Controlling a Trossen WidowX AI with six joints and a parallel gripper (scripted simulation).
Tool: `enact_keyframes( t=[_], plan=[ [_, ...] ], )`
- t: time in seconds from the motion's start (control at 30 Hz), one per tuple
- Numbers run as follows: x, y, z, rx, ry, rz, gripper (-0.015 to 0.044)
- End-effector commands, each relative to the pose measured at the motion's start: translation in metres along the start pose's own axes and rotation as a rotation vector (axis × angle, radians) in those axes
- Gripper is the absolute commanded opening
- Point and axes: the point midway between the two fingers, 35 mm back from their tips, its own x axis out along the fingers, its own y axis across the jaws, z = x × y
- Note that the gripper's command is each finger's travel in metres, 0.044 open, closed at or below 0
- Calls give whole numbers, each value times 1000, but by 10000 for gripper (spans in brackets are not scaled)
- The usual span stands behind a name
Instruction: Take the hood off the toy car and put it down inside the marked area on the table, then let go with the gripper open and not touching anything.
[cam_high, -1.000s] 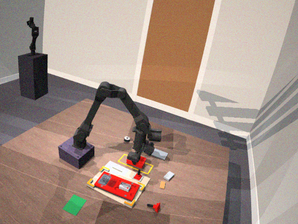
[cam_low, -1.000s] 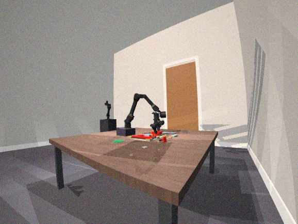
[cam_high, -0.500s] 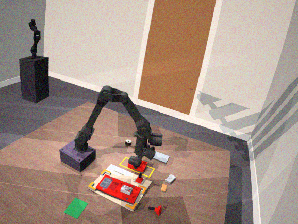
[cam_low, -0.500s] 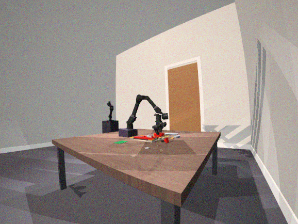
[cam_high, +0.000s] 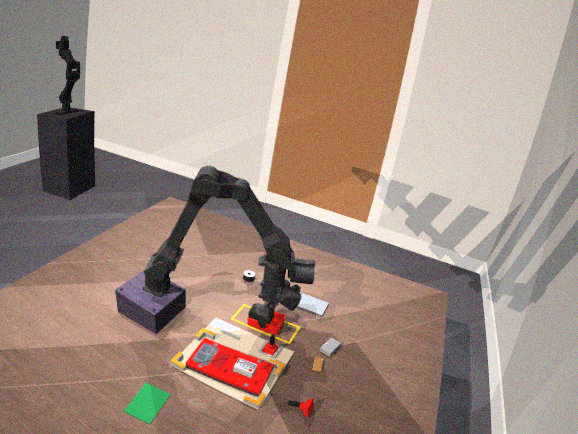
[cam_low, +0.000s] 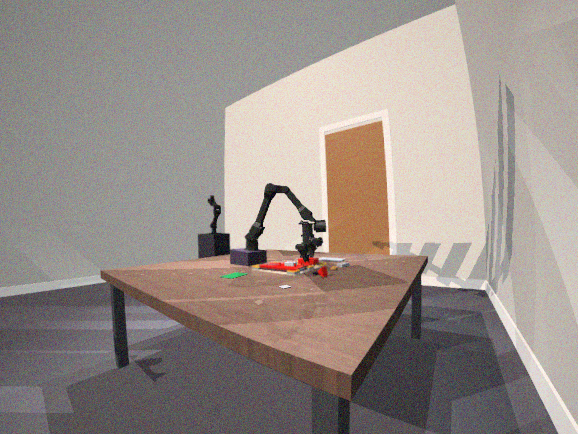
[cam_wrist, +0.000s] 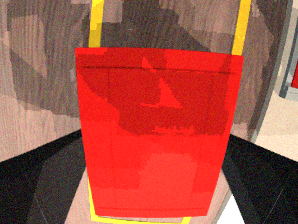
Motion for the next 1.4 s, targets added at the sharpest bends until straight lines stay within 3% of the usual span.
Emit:
enact_keyframes(
  t=[0.0,0.3,0.57,1.37],
  plan=[
    [0,0,0,0,-1,0,210],
    [-3,0,0,0,-1,0,440],
    [-72,1,1,0,9,-4,440],
    [-72,1,1,0,9,-4,440]
  ],
)
